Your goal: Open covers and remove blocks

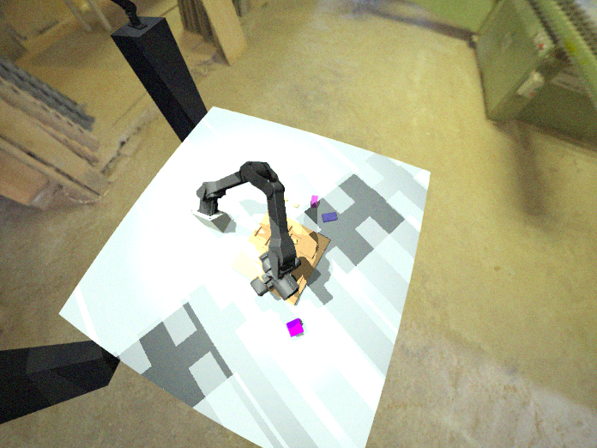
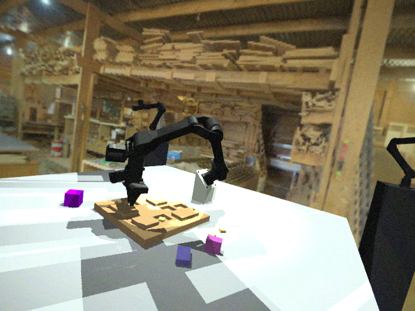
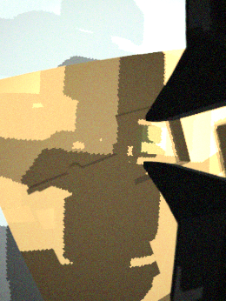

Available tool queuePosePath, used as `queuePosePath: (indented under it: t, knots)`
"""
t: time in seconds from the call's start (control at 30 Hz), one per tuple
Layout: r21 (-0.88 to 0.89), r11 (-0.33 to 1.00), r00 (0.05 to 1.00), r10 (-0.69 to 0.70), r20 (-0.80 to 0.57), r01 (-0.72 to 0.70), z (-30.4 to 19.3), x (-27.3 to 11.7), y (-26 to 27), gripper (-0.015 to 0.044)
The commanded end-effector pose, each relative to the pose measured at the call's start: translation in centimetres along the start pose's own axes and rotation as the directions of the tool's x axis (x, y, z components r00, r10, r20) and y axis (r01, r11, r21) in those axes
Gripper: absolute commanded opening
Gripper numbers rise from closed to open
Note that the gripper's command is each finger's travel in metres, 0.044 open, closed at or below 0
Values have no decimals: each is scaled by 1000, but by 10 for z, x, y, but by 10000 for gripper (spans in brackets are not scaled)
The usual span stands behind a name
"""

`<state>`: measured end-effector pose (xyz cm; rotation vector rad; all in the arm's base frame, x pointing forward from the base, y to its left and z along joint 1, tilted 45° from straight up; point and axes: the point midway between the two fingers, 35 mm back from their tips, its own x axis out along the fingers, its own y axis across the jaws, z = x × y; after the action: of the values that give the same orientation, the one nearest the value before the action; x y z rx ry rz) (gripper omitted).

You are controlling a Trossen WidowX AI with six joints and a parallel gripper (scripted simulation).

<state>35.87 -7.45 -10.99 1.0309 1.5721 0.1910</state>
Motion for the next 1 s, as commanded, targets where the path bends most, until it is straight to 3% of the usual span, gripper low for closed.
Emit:
queuePosePath:
  t: [0.0,0.13,0.47,0.97]
  knots:
    - [10,1000,1000,3,-8,-3,-2,5,0,144]
    - [10,1000,1000,3,-8,-3,-2,5,0,144]
    - [1,1000,1000,0,-3,0,-1,3,0,80]
    - [4,1000,1000,0,-4,0,0,-11,-1,80]
